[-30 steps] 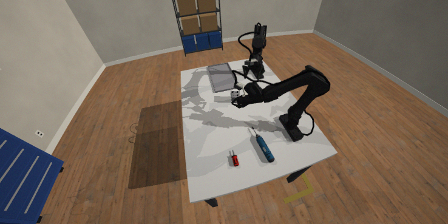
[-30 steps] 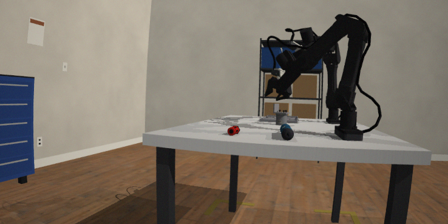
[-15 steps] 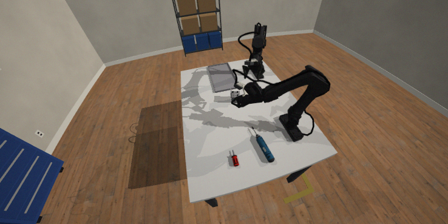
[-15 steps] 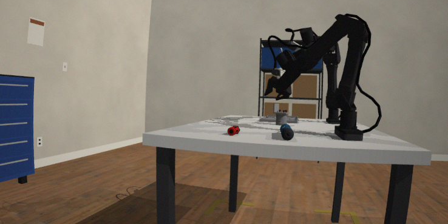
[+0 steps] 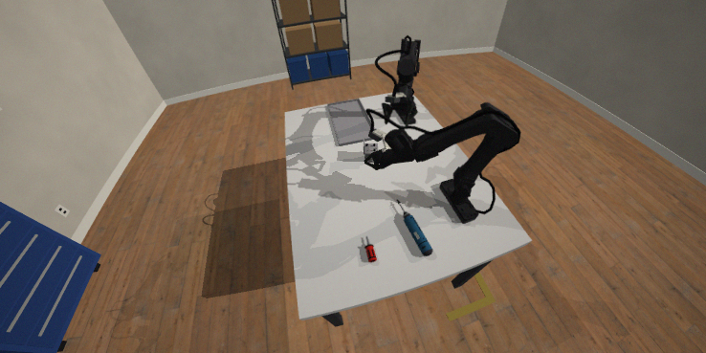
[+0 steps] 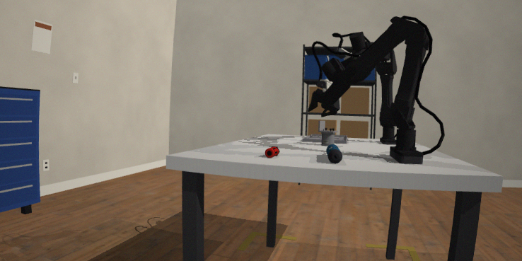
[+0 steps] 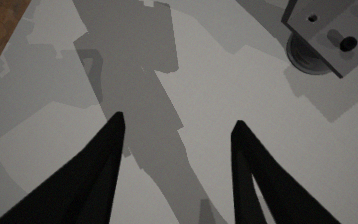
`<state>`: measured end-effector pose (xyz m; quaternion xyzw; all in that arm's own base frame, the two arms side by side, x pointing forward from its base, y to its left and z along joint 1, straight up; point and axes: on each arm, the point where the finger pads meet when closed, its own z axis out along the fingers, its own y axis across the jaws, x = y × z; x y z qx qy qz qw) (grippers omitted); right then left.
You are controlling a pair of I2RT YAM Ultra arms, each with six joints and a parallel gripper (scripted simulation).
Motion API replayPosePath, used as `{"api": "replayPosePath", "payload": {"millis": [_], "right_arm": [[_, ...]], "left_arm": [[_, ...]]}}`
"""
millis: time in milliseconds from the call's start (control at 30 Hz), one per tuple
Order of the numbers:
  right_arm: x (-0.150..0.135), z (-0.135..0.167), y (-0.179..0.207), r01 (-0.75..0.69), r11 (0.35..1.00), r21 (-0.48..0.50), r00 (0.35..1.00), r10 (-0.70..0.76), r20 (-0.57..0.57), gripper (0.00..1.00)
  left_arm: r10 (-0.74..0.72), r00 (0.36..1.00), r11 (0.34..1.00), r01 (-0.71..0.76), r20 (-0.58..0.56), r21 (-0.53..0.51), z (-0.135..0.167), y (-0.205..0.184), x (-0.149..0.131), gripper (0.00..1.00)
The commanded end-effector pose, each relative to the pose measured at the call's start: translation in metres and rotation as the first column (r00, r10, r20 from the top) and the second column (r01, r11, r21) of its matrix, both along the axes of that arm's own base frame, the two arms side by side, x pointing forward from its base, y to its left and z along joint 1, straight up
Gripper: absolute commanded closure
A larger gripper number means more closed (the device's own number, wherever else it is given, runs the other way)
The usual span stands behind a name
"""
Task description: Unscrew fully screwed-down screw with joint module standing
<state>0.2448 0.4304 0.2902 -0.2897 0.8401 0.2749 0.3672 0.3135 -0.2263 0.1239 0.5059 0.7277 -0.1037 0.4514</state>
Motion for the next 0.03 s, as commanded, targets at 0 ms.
{"api": "replayPosePath", "payload": {"millis": [0], "right_arm": [[-0.0002,0.021,0.0008,-0.012,0.999,0.035,1.0,0.011,0.025,0.14]], "left_arm": [[-0.009,0.999,1.0,0.01,0.042,-0.028,0.0186,-0.0033,0.0073,0.35]]}}
